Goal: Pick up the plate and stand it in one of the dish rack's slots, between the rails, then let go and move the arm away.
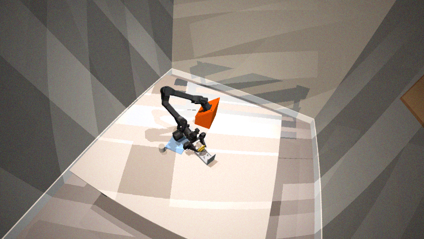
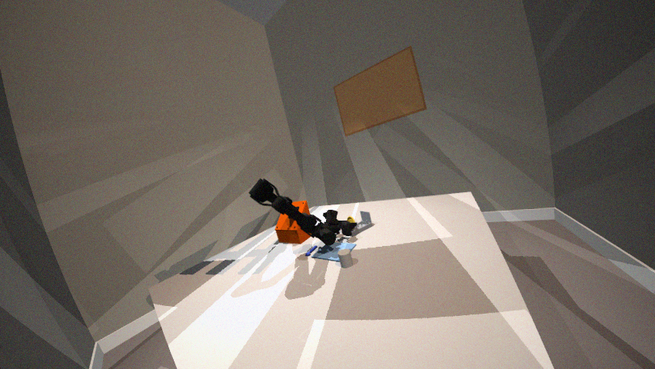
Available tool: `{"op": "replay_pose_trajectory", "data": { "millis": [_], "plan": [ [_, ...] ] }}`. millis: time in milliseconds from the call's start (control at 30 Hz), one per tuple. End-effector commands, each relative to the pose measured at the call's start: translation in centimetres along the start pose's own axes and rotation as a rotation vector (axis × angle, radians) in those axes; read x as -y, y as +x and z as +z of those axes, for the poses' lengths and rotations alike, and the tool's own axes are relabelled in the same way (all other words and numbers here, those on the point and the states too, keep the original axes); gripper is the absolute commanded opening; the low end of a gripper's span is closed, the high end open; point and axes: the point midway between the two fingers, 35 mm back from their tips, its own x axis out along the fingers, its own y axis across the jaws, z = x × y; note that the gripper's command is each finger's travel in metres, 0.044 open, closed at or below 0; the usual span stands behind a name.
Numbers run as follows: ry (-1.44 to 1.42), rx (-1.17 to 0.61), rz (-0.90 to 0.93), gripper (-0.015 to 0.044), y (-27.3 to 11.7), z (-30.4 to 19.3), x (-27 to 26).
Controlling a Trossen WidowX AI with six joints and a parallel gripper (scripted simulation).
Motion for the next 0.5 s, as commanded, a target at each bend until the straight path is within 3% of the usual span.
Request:
{"op": "replay_pose_trajectory", "data": {
  "millis": [0, 67, 467],
  "plan": [
    [0.001, -0.001, -0.002, 0.0000, -0.06, 0.05, 0.07],
    [0.001, -0.001, -0.002, 0.0000, -0.06, 0.05, 0.07],
    [0.000, 0.000, 0.000, 0.0315, -0.01, 0.01, 0.01]
  ]
}}
